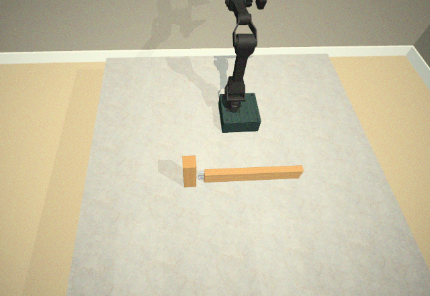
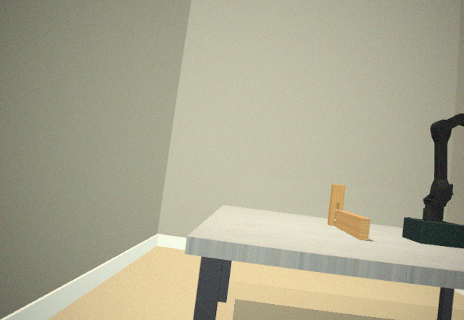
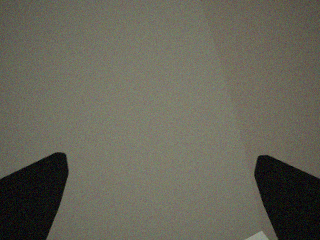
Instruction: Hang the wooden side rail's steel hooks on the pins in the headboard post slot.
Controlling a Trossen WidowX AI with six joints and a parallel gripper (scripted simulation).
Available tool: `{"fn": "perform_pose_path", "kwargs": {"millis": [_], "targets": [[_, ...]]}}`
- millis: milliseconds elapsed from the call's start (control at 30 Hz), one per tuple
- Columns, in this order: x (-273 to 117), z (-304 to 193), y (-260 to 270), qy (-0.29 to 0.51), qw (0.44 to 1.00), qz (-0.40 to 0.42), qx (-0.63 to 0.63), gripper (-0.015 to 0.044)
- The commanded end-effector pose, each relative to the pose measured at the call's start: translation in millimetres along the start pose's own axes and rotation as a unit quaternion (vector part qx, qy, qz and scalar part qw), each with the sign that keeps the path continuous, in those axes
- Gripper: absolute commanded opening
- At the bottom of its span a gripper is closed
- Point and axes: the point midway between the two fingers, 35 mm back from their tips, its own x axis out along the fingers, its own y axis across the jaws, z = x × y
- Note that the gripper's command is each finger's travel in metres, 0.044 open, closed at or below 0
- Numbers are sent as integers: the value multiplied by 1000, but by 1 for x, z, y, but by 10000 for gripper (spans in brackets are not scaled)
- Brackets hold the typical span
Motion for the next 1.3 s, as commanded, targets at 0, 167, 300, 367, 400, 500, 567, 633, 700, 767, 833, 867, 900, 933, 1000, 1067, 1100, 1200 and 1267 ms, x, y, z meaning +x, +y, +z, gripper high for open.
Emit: {"fn": "perform_pose_path", "kwargs": {"millis": [0, 167, 300, 367, 400, 500, 567, 633, 700, 767, 833, 867, 900, 933, 1000, 1067, 1100, 1200, 1267], "targets": [[-1, 0, -1, -1, 1000, -3, 2, 426], [-40, 13, -25, -34, 995, -87, 22, 440], [-89, 29, -46, -70, 981, -178, -9, 440], [-114, 36, -54, -87, 970, -224, -22, 440], [-128, 40, -57, -96, 964, -247, -29, 440], [-168, 49, -63, -119, 941, -314, -48, 440], [-196, 55, -65, -134, 922, -358, -61, 440], [-224, 60, -65, -149, 901, -401, -74, 440], [-253, 62, -62, -161, 877, -444, -85, 440], [-281, 64, -57, -173, 852, -485, -95, 440], [-310, 66, -50, -184, 824, -526, -106, 440], [-323, 66, -46, -189, 809, -545, -111, 440], [-337, 67, -41, -194, 794, -565, -116, 440], [-351, 68, -35, -198, 778, -584, -123, 440], [-379, 70, -22, -205, 744, -621, -136, 440], [-405, 71, -8, -211, 708, -657, -149, 440], [-418, 72, 1, -214, 690, -674, -155, 440], [-455, 72, 28, -220, 632, -723, -173, 440], [-477, 71, 49, -222, 591, -754, -184, 440]]}}
